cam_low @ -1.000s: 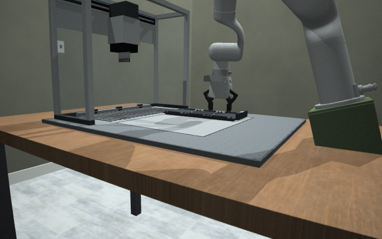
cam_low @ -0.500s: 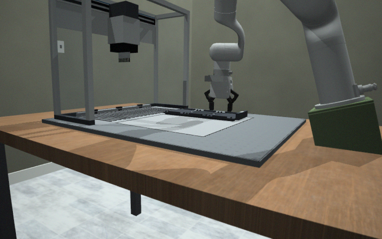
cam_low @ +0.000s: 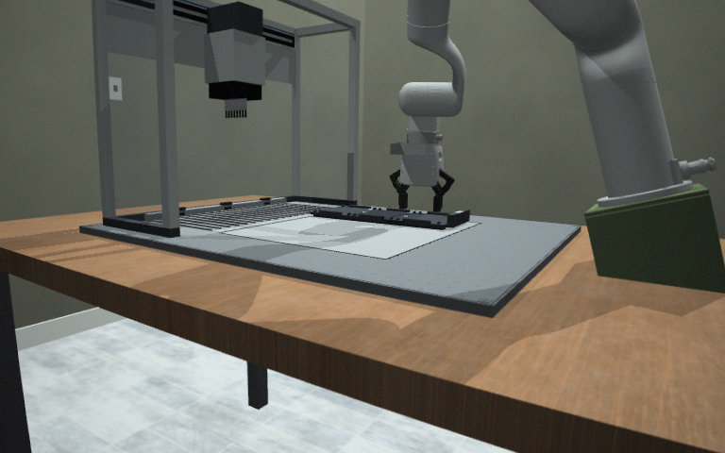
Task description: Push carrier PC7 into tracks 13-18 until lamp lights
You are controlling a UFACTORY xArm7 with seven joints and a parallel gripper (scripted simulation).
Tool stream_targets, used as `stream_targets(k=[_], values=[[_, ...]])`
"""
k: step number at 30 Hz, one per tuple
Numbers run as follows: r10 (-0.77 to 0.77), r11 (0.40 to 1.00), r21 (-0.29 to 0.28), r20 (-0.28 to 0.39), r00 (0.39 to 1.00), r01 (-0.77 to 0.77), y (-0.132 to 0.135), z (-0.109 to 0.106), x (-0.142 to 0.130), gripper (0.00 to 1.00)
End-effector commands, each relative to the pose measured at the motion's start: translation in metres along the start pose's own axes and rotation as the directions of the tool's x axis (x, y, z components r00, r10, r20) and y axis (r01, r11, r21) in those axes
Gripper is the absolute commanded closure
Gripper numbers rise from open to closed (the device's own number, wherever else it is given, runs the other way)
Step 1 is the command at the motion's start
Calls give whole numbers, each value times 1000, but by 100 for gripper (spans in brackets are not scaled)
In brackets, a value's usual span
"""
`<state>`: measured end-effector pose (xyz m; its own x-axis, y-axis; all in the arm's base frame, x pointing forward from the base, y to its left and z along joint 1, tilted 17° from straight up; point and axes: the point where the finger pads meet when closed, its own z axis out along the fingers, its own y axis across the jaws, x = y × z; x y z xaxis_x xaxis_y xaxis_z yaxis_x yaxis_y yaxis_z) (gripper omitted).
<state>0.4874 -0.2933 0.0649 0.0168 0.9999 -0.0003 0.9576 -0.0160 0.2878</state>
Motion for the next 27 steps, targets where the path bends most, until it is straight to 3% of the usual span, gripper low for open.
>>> stream_targets(k=[1, 27], values=[[0, 1000, -4, 2, 1000, 0, 1, -2, -3, 0], [0, 1000, -4, 2, 1000, 0, 1, -3, -14, 0]])
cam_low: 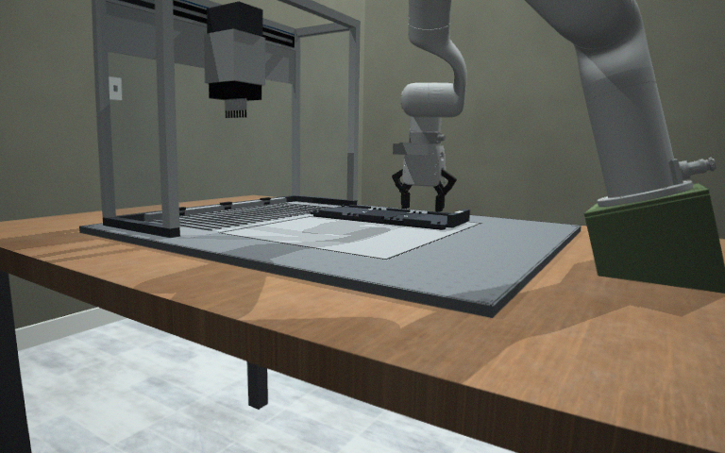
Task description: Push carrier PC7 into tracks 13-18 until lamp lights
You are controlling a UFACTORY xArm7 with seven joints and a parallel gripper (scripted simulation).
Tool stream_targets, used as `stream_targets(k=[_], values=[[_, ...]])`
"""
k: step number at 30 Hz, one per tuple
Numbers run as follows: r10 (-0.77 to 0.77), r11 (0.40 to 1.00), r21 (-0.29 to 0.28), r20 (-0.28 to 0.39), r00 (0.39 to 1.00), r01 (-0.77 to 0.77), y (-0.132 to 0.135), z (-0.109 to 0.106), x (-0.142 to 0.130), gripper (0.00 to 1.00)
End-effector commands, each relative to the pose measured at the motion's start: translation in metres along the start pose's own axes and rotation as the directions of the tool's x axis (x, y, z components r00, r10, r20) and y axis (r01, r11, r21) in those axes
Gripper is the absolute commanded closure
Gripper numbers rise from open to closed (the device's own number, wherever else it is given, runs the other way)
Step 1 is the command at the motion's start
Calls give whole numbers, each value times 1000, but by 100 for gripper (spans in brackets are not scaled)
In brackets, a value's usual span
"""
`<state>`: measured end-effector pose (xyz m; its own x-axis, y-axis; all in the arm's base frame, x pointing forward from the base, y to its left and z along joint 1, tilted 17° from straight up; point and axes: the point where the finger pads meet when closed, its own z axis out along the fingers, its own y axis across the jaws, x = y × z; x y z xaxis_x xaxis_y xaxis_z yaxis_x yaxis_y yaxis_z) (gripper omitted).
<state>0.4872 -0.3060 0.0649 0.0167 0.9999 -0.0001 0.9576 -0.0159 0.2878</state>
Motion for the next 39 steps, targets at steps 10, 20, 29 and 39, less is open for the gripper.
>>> stream_targets(k=[10, 20, 29, 39], values=[[0, 1000, -4, 2, 1000, 0, 1, -17, -1, 0], [0, 1000, -4, 2, 1000, 0, 1, -33, -1, 0], [0, 1000, -4, 2, 1000, 0, 1, -45, -1, 0], [0, 1000, -4, 2, 1000, 0, 1, -62, -1, 0]])
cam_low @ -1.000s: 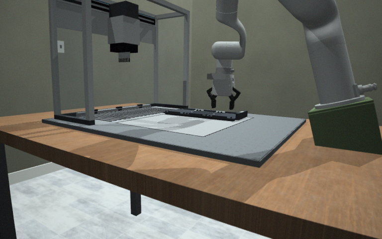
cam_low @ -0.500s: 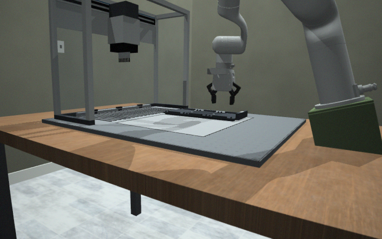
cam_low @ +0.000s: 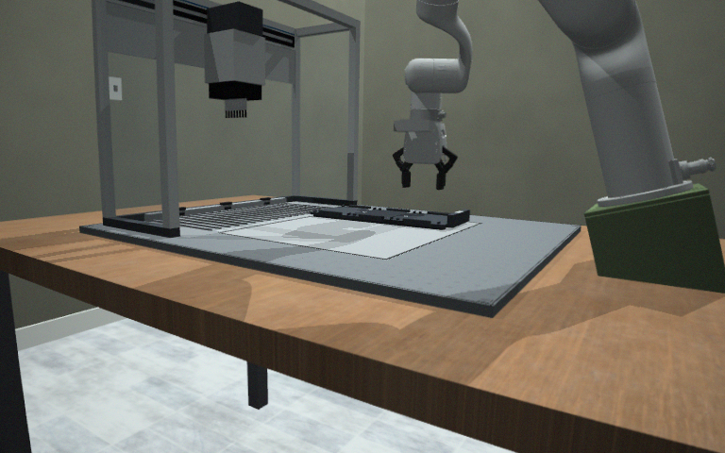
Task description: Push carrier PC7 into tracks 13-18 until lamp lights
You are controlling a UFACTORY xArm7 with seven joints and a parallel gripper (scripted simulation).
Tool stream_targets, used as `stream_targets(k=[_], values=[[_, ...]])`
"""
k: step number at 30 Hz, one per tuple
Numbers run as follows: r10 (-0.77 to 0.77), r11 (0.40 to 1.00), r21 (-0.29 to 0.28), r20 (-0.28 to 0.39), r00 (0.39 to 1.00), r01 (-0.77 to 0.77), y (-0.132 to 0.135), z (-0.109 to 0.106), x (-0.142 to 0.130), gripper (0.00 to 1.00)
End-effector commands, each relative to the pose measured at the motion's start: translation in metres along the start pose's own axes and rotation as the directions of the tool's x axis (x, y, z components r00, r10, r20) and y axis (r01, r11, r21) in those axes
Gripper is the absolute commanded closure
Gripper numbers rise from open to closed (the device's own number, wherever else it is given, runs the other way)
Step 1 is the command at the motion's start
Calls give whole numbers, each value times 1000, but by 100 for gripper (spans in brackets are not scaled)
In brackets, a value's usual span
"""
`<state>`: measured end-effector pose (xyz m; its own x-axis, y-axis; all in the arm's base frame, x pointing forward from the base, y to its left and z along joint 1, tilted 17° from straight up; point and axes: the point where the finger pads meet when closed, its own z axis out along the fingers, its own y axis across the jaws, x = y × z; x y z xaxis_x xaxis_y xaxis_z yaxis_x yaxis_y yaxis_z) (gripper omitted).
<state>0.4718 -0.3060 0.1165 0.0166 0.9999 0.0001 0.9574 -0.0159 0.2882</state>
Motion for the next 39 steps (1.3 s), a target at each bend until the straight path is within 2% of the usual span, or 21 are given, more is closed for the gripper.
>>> stream_targets(k=[1, 39], values=[[0, 1000, -3, 3, 1000, 0, 1, -8, -1, 0], [0, 1000, -3, 3, 1000, 0, 1, -63, -1, 0]])
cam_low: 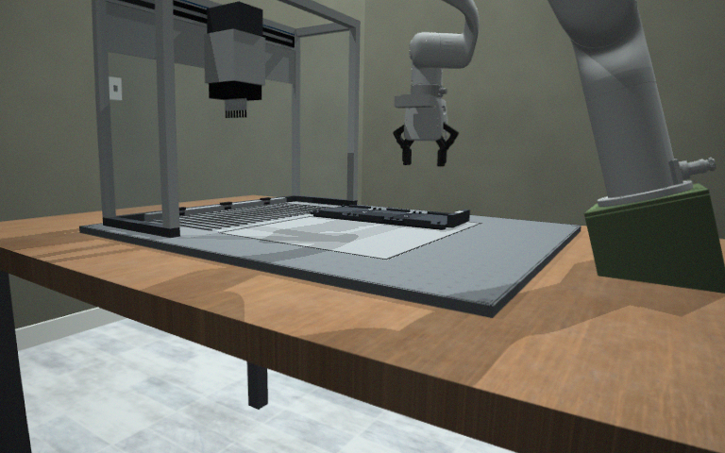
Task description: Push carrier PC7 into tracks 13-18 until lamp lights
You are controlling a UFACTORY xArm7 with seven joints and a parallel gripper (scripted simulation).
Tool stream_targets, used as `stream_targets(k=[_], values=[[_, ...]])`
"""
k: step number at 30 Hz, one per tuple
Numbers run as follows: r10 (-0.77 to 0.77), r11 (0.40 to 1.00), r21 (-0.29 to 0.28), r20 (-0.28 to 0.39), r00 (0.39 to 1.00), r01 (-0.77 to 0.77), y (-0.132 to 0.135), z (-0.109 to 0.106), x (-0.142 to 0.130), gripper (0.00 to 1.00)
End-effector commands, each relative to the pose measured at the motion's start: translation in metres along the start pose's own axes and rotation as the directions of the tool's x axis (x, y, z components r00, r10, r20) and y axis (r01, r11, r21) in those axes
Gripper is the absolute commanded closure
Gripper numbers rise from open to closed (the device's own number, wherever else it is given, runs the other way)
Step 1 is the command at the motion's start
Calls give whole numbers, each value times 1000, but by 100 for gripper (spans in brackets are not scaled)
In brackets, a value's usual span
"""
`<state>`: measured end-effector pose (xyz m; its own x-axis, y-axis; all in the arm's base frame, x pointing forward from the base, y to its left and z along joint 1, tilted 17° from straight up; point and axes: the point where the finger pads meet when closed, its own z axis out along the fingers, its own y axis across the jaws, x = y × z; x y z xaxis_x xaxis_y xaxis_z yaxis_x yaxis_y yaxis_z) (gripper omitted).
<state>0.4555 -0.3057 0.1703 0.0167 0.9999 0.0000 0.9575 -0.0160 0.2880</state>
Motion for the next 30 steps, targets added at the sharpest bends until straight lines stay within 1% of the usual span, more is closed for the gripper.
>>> stream_targets(k=[1, 9, 10, 12, 14, 16, 22, 29, 30], values=[[0, 1000, -4, 2, 1000, 0, 1, -7, -1, 0], [0, 1000, -4, 2, 1000, 0, 1, -7, -1, 0], [34, 999, -4, 2, 999, -34, -3, -7, 2, 18], [100, 995, -4, 2, 995, -100, -10, -6, 8, 18], [100, 995, -4, 2, 995, -100, -10, -6, 8, 18], [166, 986, -4, 2, 986, -166, -18, -6, 15, 18], [359, 933, -4, 1, 933, -359, -42, -6, 34, 18], [565, 825, -4, 0, 825, -565, -69, -6, 56, 18], [565, 825, -4, 0, 825, -565, -69, -6, 56, 18]])
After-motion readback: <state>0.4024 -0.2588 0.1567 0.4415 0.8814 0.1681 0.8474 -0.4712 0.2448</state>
